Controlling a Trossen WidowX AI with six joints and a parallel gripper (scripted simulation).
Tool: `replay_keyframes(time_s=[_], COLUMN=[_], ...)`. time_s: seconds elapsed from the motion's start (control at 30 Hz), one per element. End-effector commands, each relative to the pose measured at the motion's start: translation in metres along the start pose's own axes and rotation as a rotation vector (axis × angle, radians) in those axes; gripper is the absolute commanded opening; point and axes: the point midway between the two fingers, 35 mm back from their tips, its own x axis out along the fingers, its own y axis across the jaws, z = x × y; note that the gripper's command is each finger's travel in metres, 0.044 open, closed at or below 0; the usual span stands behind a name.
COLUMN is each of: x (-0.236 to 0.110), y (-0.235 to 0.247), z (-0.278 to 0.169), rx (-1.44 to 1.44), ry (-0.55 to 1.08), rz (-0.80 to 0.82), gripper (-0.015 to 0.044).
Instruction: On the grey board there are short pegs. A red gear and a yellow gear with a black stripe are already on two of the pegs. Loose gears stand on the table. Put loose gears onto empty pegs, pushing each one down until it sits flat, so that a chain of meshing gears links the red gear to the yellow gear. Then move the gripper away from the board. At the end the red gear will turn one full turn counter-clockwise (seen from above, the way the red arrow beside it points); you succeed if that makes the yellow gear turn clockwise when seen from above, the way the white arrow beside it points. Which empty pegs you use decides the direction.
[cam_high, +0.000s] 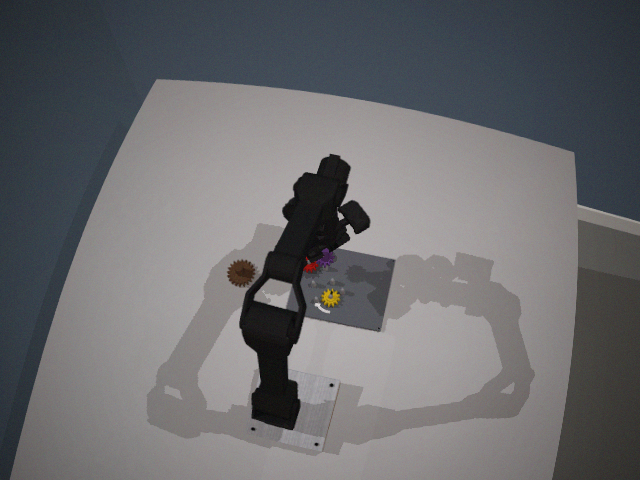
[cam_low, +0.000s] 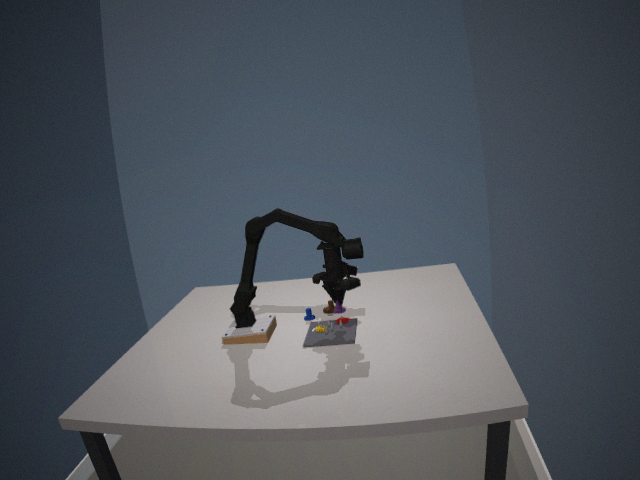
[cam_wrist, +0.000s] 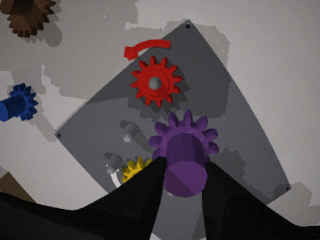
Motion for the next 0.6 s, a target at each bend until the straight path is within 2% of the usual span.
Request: replay_keyframes(time_s=[0.0,0.27,0.57], x=[0.005,0.017,0.029], y=[0.0,0.0,0.0], z=[0.0,-0.001,-0.001], rx=[-0.067,-0.181,-0.089], ry=[0.004,0.004,0.004], rz=[0.001,0.001,0.001], gripper=[0.0,0.0,0.0])
